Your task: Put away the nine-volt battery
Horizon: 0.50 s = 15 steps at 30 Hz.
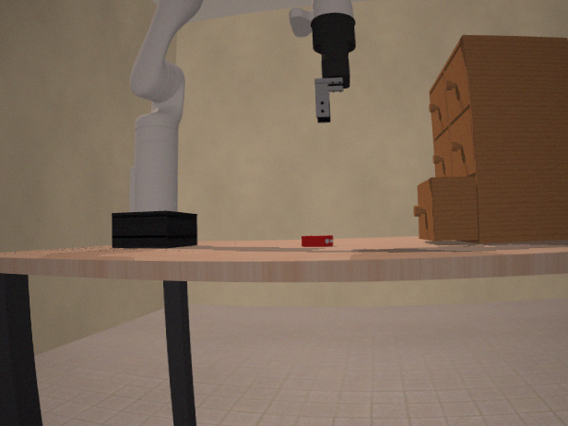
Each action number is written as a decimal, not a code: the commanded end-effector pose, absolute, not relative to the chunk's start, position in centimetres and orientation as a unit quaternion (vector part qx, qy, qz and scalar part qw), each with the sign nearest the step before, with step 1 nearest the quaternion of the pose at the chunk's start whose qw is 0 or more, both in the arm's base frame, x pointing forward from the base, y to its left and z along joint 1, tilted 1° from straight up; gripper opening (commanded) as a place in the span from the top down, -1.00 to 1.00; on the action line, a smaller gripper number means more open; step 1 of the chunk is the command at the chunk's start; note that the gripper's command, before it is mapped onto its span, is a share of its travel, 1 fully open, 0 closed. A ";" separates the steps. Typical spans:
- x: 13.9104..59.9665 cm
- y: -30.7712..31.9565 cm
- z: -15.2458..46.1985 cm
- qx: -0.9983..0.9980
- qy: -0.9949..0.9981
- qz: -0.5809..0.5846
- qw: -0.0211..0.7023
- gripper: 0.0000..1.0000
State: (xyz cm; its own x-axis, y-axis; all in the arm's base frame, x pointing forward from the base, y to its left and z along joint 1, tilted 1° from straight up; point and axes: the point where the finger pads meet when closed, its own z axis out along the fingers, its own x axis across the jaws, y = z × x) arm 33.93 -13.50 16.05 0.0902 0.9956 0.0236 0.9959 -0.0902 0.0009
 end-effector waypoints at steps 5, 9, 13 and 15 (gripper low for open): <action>34.0 -13.5 16.1 -0.738 -0.674 -0.009 0.007 -0.34; 34.0 -13.5 16.1 -0.738 -0.674 -0.009 0.007 -1.00; 34.0 -13.5 16.1 -0.738 -0.674 -0.009 0.007 -1.00; 34.0 -13.5 16.1 -0.738 -0.674 -0.009 0.007 -1.00</action>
